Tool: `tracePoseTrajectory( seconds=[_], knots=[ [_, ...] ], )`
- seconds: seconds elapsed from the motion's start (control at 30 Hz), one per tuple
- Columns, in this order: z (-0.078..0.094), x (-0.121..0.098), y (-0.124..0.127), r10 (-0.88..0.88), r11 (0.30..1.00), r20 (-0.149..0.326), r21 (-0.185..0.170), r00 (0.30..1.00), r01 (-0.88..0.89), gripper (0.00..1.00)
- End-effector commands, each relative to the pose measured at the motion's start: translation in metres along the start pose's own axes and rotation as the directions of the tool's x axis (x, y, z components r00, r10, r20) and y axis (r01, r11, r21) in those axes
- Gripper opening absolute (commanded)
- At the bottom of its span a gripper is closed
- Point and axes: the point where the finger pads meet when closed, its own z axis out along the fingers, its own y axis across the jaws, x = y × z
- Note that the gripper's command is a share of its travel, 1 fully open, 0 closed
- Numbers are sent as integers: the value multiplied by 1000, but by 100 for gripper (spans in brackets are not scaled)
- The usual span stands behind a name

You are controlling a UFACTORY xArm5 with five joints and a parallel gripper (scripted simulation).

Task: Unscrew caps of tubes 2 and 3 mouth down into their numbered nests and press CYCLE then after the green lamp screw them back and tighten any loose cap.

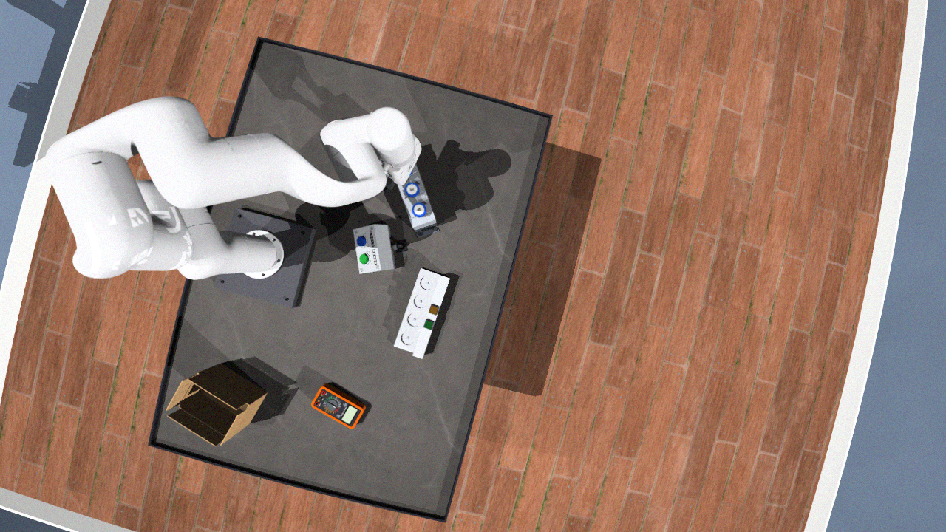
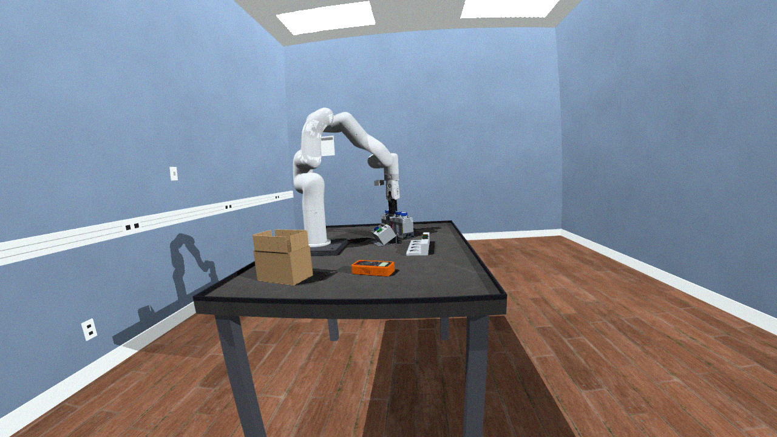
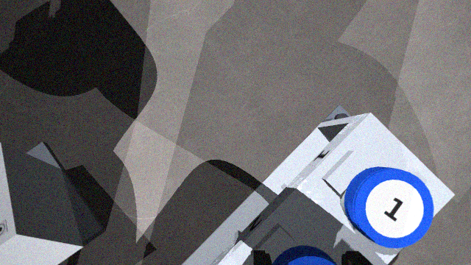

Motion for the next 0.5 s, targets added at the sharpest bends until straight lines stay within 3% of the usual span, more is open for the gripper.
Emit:
tracePoseTrajectory(
  seconds=[0.0,0.27,0.3,0.37,0.47],
  knots=[
    [-1,-1,1,-10,1000,13,5,1000,10,46],
    [-1,-1,1,-10,1000,13,5,1000,10,46],
    [-1,-1,1,74,997,13,4,997,-74,46],
    [-1,-1,1,74,997,13,4,997,-74,46],
    [-1,-1,1,318,948,13,0,948,-318,46]
  ],
)
